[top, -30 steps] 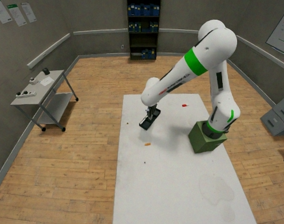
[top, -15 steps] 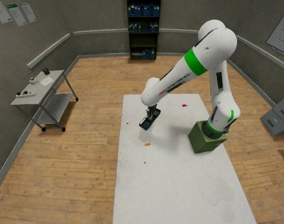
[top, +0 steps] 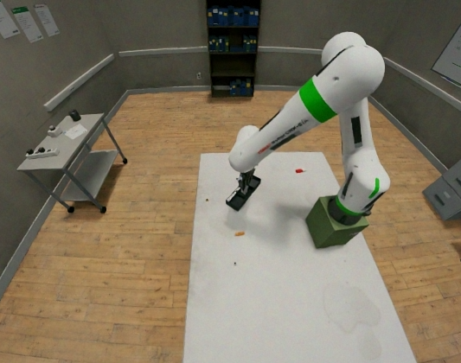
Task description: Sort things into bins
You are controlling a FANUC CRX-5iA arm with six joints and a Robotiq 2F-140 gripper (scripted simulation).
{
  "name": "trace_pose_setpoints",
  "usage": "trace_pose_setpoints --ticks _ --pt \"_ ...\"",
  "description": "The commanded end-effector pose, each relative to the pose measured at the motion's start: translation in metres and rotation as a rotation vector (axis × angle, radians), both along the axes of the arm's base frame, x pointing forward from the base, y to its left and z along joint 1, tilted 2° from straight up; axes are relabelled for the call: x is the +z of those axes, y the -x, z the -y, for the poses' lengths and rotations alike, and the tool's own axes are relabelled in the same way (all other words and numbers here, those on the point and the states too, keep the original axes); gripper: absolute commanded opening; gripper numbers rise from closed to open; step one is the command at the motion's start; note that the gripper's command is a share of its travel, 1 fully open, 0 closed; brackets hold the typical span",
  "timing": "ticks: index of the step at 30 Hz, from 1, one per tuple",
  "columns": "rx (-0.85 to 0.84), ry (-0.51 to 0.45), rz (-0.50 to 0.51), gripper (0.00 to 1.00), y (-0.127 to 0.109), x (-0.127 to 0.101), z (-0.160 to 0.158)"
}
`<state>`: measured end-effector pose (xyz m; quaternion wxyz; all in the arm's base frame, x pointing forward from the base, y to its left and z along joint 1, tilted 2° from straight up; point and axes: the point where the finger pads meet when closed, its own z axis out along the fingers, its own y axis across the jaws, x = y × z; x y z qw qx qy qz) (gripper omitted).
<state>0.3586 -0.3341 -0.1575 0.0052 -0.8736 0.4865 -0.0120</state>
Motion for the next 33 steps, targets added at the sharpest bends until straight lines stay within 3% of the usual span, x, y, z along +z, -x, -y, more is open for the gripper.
trace_pose_setpoints --ticks 1,10,33 --pt "0.0 0.0 0.0 0.15 0.0 0.0 0.0" --pt "0.0 0.0 0.0 0.15 0.0 0.0 0.0" --pt "0.0 0.0 0.0 0.15 0.001 0.031 0.0"
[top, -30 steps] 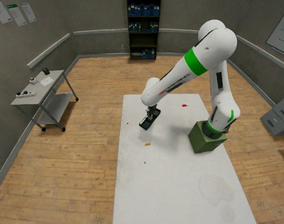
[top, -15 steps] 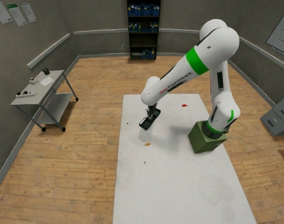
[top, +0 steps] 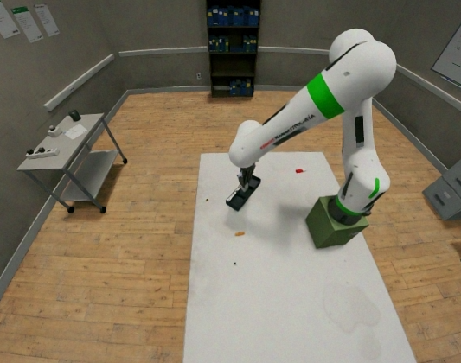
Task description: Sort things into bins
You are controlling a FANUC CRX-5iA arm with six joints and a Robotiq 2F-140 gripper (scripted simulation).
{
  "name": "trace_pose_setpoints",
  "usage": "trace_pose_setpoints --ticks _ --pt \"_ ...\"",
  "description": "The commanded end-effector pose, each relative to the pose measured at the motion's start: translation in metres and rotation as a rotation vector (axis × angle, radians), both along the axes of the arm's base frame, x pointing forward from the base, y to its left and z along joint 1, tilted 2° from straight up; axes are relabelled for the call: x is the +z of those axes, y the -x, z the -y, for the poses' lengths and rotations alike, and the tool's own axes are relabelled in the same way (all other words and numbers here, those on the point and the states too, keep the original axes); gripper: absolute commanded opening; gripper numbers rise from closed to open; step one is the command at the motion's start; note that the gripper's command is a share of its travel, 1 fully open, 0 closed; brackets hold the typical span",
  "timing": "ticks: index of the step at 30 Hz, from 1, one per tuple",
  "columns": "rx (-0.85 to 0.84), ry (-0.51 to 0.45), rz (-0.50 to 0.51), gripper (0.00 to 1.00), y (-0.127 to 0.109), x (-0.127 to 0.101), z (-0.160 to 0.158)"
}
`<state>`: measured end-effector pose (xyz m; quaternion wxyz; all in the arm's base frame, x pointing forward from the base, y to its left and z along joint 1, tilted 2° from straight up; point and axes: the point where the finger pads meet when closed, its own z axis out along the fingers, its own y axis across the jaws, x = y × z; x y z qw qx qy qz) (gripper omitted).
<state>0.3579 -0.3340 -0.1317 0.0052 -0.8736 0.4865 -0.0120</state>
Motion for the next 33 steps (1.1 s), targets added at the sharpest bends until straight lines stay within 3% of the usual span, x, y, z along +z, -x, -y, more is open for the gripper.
trace_pose_setpoints --ticks 1,10,21,29,33 --pt "0.0 0.0 0.0 0.15 0.0 0.009 0.0" --pt "0.0 0.0 0.0 0.15 0.001 0.027 0.0" --pt "0.0 0.0 0.0 0.15 -0.041 0.028 -0.036" --pt "0.0 0.0 0.0 0.15 -0.062 0.028 -0.055" --pt "0.0 0.0 0.0 0.15 -0.063 0.026 -0.055"
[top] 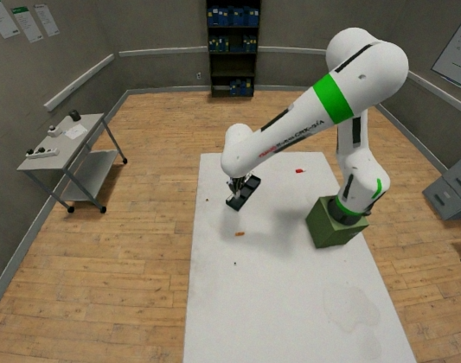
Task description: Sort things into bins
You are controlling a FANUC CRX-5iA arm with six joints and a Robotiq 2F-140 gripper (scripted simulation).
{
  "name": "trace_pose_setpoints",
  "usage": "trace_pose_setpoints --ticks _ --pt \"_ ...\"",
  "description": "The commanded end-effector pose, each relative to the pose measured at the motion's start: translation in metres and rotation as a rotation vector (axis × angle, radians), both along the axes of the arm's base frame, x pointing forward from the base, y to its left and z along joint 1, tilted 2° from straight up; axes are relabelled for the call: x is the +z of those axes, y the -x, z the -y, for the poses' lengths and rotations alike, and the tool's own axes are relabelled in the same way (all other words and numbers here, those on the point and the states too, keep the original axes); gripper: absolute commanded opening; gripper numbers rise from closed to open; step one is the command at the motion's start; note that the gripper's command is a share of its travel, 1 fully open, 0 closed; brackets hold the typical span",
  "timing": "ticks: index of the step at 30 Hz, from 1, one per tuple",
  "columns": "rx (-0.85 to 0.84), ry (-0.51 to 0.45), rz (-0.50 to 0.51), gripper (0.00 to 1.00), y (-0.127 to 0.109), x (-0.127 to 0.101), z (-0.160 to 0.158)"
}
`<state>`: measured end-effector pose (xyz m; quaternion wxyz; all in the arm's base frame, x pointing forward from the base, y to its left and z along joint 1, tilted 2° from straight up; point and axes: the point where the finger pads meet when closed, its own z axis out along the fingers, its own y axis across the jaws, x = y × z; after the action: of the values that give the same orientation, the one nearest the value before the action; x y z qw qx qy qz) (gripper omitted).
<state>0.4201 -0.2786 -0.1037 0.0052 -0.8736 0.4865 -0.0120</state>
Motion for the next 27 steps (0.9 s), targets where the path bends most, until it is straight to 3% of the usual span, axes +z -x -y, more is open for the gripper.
trace_pose_setpoints --ticks 1,20,27 --pt "0.0 0.0 0.0 0.15 0.0 -0.005 0.0" --pt "0.0 0.0 0.0 0.15 -0.002 -0.05 0.0" --pt "0.0 0.0 0.0 0.15 -0.002 -0.052 0.0"
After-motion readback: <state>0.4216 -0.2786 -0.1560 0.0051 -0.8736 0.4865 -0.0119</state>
